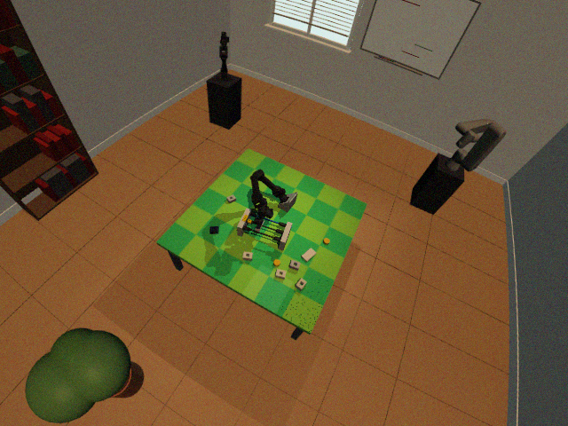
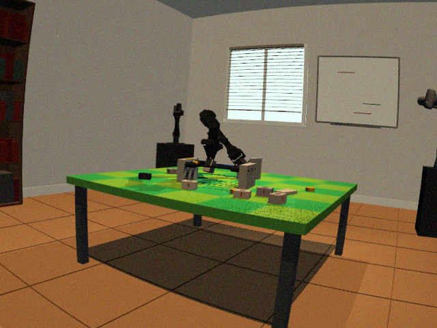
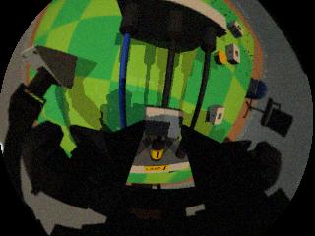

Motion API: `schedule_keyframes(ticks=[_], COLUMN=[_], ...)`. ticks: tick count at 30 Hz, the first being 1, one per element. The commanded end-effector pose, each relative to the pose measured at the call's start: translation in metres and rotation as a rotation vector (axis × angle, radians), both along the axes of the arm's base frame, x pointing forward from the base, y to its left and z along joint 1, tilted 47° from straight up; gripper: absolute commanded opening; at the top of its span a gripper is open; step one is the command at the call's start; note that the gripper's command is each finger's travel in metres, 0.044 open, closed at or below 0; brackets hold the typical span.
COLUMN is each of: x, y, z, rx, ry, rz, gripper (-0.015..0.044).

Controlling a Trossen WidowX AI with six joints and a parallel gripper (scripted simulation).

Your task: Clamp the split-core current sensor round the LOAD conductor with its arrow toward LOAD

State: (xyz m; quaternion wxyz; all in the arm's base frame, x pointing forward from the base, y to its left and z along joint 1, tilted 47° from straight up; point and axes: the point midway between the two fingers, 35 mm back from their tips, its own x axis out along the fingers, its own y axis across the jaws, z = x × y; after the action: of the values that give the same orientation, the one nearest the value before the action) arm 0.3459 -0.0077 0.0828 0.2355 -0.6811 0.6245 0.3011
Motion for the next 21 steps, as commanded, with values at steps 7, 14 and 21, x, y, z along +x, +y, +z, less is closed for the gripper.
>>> schedule_keyframes(ticks=[7, 14, 21], x=[0.0078, 0.0063, 0.0063], y=[0.0000, -0.0011, -0.0011], z=[-0.0024, -0.0013, -0.0013], rx=[-0.014, -0.014, -0.014], ry=[0.078, 0.066, 0.066], rz=[-0.086, -0.068, -0.068], gripper=[0.0000, 0.0157, 0.0341])
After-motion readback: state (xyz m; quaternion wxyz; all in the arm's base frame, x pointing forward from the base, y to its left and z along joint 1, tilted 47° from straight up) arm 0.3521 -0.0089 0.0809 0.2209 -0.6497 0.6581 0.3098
